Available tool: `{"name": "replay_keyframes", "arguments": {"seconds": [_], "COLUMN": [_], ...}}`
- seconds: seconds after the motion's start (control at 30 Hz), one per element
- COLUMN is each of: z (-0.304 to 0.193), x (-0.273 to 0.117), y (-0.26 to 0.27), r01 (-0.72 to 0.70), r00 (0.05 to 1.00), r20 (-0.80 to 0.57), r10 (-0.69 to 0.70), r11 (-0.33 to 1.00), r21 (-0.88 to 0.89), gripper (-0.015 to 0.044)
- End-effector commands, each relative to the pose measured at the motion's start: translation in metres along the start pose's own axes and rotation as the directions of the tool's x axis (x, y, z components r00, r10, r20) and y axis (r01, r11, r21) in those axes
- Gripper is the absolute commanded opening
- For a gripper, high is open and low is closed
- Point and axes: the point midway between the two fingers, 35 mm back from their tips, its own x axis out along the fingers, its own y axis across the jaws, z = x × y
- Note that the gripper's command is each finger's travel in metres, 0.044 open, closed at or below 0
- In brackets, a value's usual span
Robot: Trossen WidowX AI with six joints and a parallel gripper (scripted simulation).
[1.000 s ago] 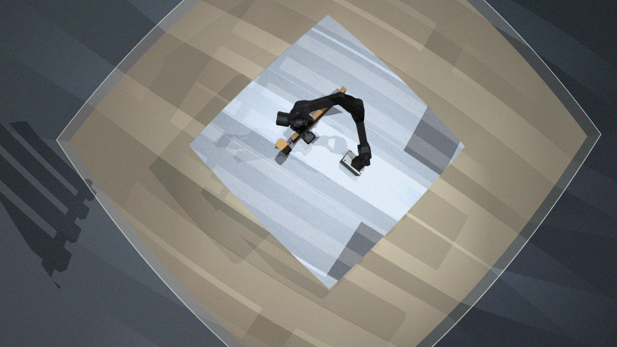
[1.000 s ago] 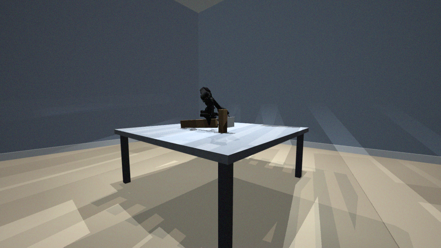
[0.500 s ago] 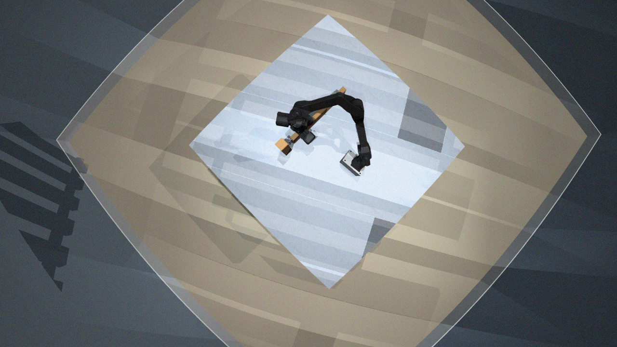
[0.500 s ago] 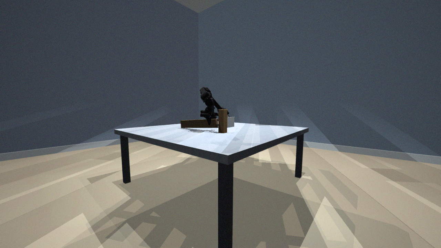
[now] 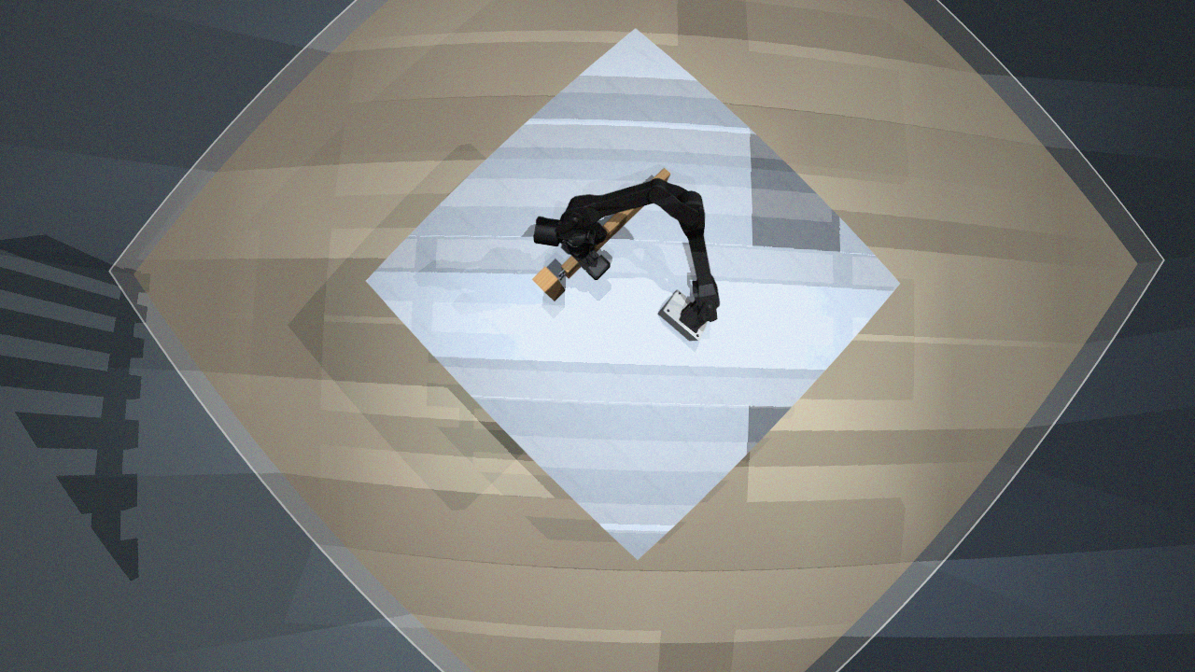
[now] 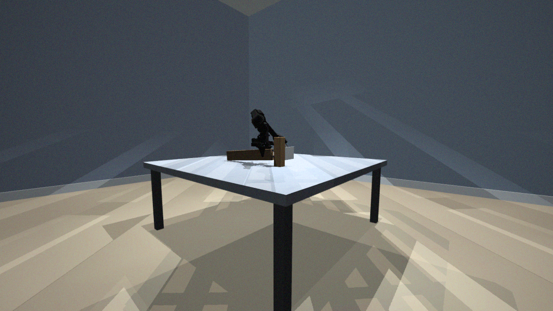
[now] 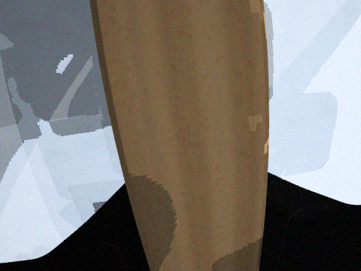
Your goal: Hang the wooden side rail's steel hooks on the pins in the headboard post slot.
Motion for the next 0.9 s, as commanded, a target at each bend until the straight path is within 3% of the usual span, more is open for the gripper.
{"name": "replay_keyframes", "arguments": {"seconds": [0.0, 0.87], "z": [-0.0033, -0.0058], "x": [-0.0031, -0.0032], "y": [-0.0008, 0.0001], "r01": [-0.005, -0.005], "r00": [1.0, 1.0], "r20": [-0.005, -0.005], "r10": [0.005, 0.005], "r11": [1.0, 1.0], "r21": [-0.001, -0.001], "gripper": [0.0, 0.0]}}
